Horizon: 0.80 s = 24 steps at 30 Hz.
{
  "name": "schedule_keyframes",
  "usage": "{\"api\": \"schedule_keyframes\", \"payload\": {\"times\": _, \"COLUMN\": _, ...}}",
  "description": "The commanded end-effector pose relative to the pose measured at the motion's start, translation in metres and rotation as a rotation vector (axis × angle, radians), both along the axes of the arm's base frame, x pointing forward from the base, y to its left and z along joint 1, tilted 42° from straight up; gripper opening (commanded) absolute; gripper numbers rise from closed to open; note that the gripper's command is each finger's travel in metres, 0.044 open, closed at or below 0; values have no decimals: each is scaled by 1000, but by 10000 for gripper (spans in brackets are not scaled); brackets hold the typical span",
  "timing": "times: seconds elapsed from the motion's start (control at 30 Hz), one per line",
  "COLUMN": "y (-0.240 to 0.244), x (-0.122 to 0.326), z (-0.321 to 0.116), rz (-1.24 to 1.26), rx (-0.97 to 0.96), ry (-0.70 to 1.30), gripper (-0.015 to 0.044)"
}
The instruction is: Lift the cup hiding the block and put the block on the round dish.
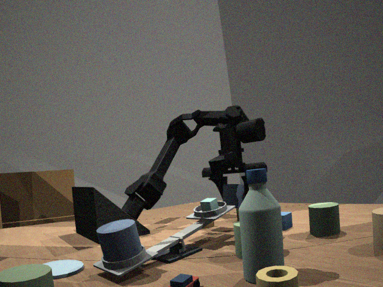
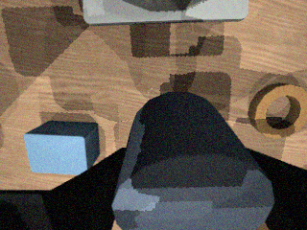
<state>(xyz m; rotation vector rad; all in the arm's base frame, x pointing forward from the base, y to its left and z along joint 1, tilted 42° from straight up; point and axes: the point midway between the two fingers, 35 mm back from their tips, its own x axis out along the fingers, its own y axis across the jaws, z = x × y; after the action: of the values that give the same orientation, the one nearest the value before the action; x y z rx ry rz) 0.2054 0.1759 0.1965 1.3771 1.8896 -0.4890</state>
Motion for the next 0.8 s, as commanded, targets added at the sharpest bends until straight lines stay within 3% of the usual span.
{"api": "schedule_keyframes", "payload": {"times": 0.0, "y": 5, "x": -2, "z": -4, "rz": -4, "rx": 5, "ry": 3, "gripper": 0}}
{"api": "schedule_keyframes", "payload": {"times": 0.77, "y": 37, "x": -10, "z": -40, "rz": -4, "rx": 8, "ry": 3, "gripper": 0}}
